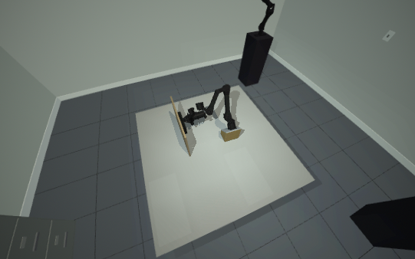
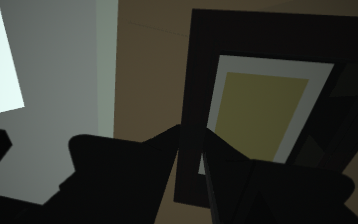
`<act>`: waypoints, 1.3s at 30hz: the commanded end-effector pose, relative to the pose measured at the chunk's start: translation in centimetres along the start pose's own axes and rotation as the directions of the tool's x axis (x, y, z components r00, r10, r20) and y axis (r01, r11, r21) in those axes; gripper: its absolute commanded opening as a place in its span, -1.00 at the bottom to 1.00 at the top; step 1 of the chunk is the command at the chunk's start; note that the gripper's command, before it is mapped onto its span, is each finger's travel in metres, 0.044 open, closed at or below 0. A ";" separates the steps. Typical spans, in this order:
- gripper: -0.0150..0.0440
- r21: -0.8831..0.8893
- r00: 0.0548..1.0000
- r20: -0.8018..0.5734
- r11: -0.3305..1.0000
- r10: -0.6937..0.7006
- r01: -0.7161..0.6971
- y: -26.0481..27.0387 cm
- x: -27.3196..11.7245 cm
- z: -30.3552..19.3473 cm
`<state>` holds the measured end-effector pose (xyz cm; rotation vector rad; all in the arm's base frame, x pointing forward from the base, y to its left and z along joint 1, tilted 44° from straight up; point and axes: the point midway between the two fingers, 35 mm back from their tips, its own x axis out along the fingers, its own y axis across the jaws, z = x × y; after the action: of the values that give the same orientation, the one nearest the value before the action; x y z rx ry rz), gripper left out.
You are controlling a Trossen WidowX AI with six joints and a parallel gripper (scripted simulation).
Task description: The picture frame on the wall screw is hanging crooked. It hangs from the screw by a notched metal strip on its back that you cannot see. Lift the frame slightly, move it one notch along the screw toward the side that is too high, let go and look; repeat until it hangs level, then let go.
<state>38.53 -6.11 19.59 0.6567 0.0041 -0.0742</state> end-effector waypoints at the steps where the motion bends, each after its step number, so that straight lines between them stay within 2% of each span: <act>1: -0.49 0.003 1.000 0.001 1.000 0.016 -0.016 0.4 0.0 0.2; 39: -0.49 0.003 1.000 0.002 1.000 0.016 -0.016 0.7 0.0 0.8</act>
<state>38.56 -6.34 20.04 0.6581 0.0095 -0.0773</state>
